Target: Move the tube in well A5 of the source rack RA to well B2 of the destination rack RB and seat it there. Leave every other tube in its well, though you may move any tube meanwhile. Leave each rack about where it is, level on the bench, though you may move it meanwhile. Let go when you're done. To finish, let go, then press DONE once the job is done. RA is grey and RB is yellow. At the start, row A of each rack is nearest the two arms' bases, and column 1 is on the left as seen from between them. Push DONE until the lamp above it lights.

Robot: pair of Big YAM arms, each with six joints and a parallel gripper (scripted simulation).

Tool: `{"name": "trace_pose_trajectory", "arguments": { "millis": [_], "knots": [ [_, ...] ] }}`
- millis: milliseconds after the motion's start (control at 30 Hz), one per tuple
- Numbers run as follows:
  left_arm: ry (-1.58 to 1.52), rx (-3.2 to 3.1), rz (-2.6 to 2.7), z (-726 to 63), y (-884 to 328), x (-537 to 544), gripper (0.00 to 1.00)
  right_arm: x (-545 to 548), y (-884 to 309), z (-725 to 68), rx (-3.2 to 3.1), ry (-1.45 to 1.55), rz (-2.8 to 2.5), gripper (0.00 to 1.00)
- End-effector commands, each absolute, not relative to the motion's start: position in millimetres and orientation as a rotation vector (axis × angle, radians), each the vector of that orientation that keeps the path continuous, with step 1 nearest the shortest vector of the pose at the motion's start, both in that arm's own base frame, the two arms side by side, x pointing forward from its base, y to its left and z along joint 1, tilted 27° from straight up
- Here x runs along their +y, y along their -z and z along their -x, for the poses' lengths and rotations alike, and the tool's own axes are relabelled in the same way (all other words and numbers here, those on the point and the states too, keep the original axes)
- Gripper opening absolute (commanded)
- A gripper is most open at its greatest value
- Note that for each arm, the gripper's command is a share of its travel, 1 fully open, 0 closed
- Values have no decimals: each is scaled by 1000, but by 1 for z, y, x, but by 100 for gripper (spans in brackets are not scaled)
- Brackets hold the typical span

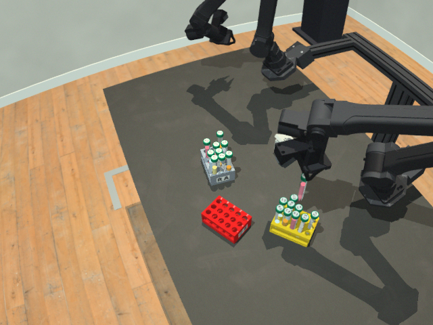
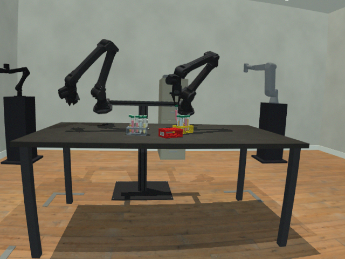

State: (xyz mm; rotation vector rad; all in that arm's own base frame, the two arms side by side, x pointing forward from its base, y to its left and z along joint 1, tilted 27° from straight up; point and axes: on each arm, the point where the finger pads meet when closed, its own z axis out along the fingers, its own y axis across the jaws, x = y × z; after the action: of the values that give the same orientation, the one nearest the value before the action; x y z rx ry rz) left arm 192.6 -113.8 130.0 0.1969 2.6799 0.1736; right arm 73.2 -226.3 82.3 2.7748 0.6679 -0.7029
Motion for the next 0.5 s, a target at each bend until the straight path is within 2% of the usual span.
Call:
{"name": "trace_pose_trajectory", "arguments": {
  "millis": [0,467],
  "knots": [
    [-114,2640,-176,-218,-158,-135,0,-232,-88,-77,657,689,-2764,30],
    [-116,2641,-177,-248,-170,-159,0,-232,-88,-77,657,689,-2764,30]
  ]
}}
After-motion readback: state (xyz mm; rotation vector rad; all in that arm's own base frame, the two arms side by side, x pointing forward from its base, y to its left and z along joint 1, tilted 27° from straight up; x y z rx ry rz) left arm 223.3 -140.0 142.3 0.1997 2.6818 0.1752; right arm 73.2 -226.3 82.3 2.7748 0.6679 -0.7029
